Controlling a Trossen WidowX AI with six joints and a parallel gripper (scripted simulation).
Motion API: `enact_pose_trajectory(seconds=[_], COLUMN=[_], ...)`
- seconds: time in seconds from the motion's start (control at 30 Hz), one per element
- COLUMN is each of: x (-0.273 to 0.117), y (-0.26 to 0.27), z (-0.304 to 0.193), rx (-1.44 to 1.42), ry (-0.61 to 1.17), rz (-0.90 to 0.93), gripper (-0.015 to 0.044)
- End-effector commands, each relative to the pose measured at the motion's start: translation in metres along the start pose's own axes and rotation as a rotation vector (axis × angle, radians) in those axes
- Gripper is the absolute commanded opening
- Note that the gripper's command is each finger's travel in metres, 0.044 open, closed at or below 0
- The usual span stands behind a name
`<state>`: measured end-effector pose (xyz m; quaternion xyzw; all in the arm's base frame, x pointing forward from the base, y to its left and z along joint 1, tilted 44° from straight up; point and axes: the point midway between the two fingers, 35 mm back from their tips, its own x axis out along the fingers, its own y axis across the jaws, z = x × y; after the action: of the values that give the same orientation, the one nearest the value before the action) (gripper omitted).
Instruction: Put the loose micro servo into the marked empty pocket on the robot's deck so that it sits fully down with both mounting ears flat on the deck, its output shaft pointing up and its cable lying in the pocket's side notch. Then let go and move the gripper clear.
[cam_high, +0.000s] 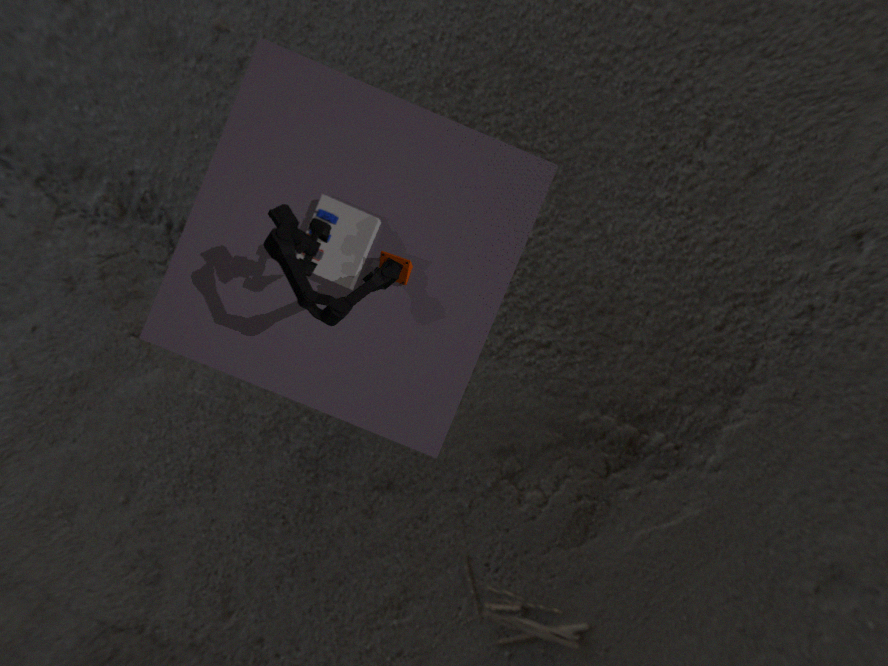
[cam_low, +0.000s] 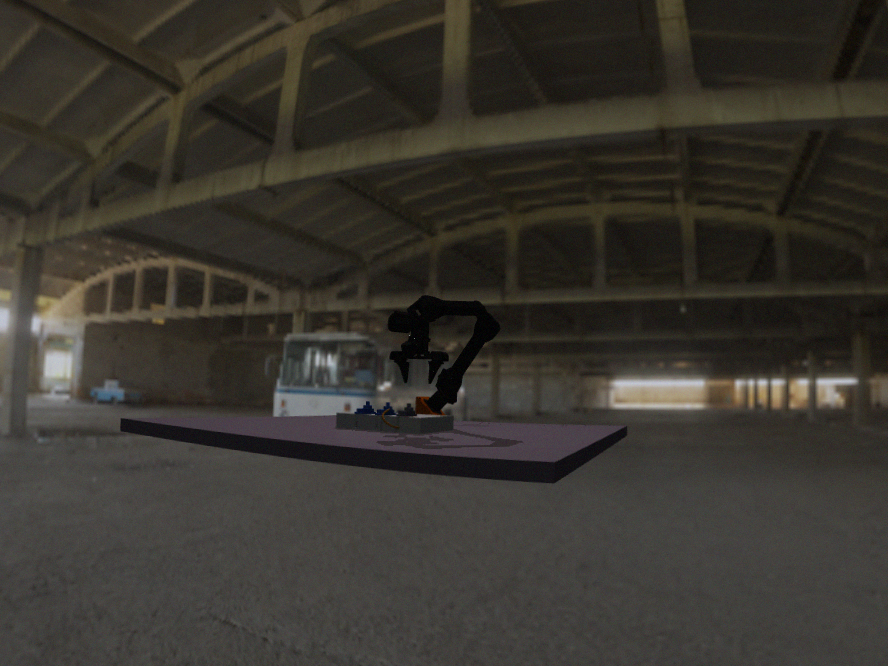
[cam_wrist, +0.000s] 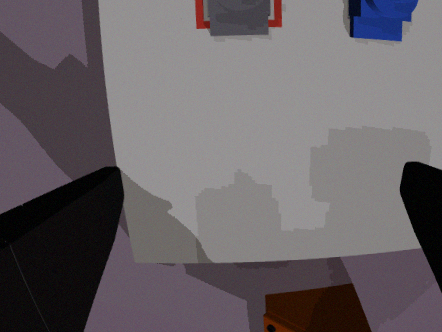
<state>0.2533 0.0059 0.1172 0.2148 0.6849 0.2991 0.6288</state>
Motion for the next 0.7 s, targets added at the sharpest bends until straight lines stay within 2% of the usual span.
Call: enact_pose_trajectory(seconds=[0.0,0.2,0.4,0.67], x=[-0.005,-0.009,-0.044,-0.045], y=[0.003,0.003,0.002,0.002], z=[-0.021,-0.02,-0.015,-0.015], rx=[-0.009,-0.005,0.022,0.024], ry=[0.018,0.006,-0.081,-0.085], rz=[0.009,0.002,-0.05,-0.053], gripper=[0.044,0.044,0.044,0.044])
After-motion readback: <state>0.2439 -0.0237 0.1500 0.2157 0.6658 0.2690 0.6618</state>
